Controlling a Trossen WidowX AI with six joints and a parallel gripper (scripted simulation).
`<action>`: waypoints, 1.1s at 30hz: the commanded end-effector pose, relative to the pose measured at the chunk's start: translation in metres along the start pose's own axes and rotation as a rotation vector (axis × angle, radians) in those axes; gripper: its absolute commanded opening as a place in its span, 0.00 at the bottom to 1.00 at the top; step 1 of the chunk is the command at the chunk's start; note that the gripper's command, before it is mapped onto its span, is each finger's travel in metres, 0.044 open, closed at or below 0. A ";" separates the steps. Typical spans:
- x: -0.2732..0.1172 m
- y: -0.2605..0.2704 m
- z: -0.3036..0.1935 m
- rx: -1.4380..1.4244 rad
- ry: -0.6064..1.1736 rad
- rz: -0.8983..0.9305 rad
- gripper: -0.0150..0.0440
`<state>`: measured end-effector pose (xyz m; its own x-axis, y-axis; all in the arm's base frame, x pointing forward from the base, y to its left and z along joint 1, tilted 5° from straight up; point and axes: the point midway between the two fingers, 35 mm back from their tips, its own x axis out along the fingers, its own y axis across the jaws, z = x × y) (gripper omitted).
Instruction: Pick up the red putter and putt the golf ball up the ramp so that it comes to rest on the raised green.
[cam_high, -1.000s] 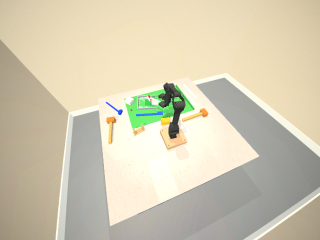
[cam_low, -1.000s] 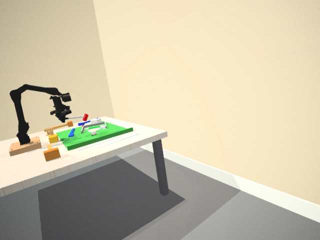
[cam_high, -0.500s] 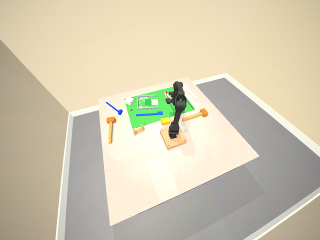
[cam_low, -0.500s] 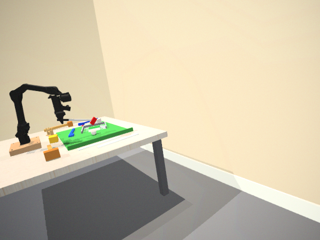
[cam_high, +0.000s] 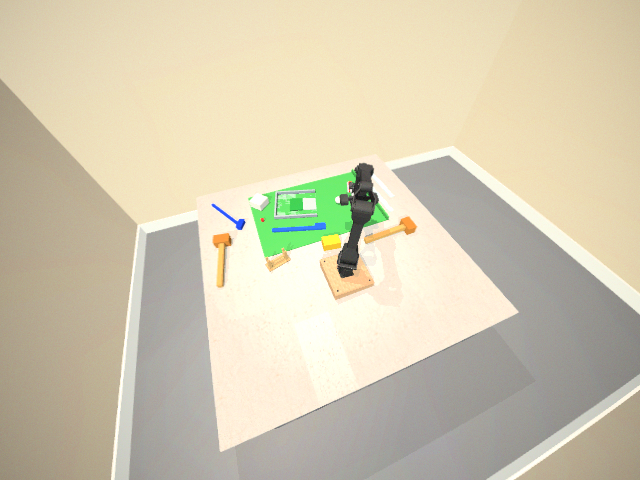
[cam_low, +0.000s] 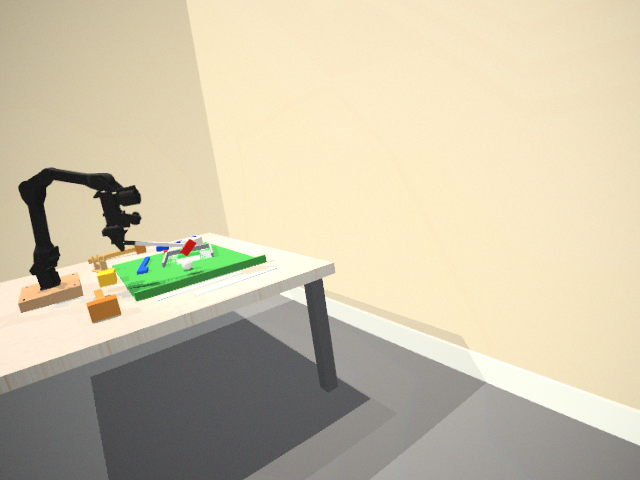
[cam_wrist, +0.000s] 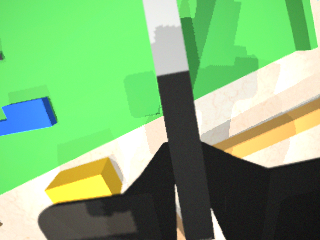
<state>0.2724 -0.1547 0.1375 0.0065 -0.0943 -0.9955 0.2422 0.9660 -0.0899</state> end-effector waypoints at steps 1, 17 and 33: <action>0.014 0.000 -0.001 0.007 0.008 0.000 0.25; 0.045 0.000 -0.002 0.007 0.008 0.000 0.25; 0.059 0.000 -0.002 0.013 0.007 0.001 0.25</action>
<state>0.2703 -0.1593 0.0772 -0.0021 -0.0906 -0.9959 0.2547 0.9630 -0.0881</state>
